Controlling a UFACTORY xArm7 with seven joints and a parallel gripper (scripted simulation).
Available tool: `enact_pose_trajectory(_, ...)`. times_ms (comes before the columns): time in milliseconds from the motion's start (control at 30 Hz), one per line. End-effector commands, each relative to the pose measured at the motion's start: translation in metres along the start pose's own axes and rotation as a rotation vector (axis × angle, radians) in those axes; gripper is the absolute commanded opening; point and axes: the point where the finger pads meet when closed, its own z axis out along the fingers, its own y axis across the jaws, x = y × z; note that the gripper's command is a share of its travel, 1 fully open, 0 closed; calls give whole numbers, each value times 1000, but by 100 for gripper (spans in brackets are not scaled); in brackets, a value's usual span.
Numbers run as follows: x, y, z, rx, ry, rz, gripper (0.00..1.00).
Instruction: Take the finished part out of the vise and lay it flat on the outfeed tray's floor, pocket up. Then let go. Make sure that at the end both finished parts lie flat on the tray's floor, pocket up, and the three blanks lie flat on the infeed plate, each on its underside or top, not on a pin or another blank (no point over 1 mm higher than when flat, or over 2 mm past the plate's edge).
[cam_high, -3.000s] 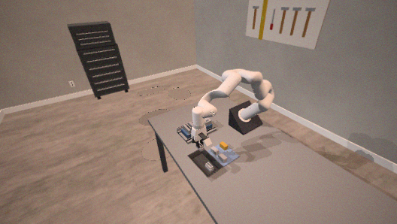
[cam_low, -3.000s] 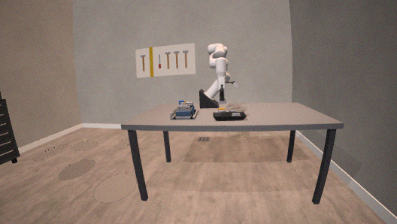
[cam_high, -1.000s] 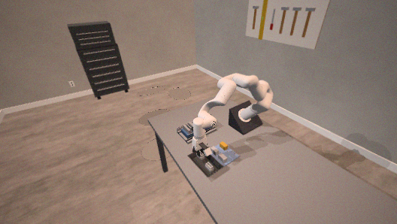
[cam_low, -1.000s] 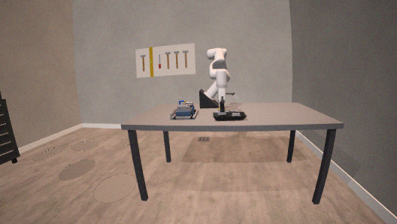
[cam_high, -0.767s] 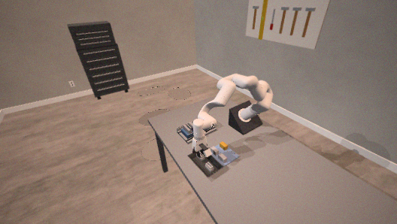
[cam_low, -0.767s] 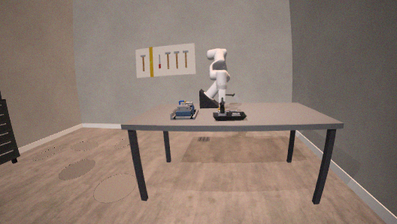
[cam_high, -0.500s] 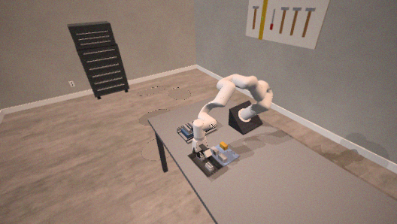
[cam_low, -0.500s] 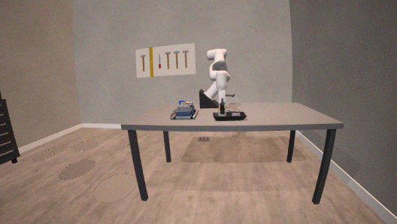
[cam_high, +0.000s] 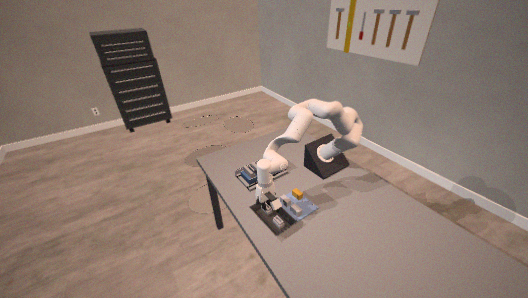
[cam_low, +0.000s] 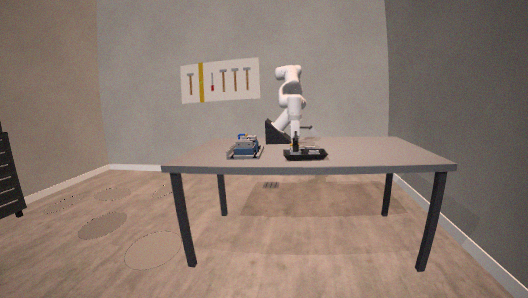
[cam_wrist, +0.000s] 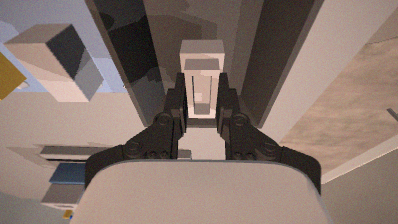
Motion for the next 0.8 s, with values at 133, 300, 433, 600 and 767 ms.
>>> enact_pose_trajectory(133,0,2,-2,-5,-1,0,0)
enact_pose_trajectory(300,0,2,-2,-5,-1,0,0)
enact_pose_trajectory(433,-1,2,-1,-5,-1,0,0)
enact_pose_trajectory(600,-1,2,0,-5,-1,1,0)
enact_pose_trajectory(767,-1,2,2,-5,-1,1,0)
